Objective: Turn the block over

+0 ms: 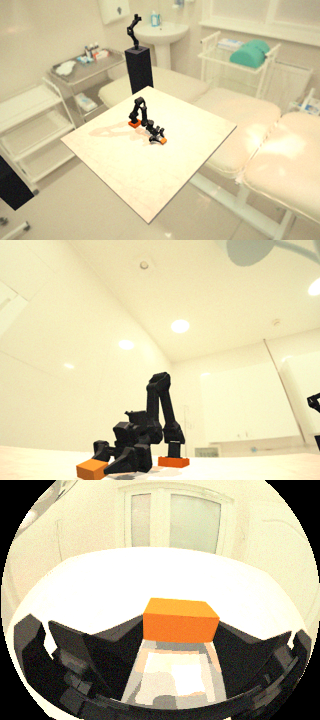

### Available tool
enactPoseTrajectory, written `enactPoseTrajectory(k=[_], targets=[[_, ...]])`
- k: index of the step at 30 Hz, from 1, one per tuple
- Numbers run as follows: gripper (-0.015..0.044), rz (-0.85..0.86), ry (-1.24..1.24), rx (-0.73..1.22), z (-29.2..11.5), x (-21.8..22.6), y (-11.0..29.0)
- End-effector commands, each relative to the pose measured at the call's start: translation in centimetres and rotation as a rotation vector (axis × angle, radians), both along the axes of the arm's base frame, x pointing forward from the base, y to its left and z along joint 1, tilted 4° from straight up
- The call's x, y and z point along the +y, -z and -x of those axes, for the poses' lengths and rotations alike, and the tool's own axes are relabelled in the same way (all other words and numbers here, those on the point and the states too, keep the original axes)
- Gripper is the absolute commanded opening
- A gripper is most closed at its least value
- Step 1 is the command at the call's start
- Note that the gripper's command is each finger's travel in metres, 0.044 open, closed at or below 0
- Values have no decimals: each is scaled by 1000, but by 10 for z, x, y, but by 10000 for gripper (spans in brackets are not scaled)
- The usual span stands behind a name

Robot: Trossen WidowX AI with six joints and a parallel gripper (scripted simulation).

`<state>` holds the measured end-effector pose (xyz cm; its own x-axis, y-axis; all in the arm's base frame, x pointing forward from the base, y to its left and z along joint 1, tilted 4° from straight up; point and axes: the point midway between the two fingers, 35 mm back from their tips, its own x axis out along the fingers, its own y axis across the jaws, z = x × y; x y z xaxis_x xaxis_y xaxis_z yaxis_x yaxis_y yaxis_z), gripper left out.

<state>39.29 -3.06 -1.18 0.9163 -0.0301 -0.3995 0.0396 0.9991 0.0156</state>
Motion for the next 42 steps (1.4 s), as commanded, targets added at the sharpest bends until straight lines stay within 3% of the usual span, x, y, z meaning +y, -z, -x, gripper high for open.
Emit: enactPoseTrajectory(k=[1, 4, 21, 42], targets=[[0, -5, -2, -4, 0, 1, -1], [0, -5, -2, -4, 0, 1, -1], [440, -5, -2, -4, 0, 1, -1], [440, -5, -2, -4, 0, 1, -1]])
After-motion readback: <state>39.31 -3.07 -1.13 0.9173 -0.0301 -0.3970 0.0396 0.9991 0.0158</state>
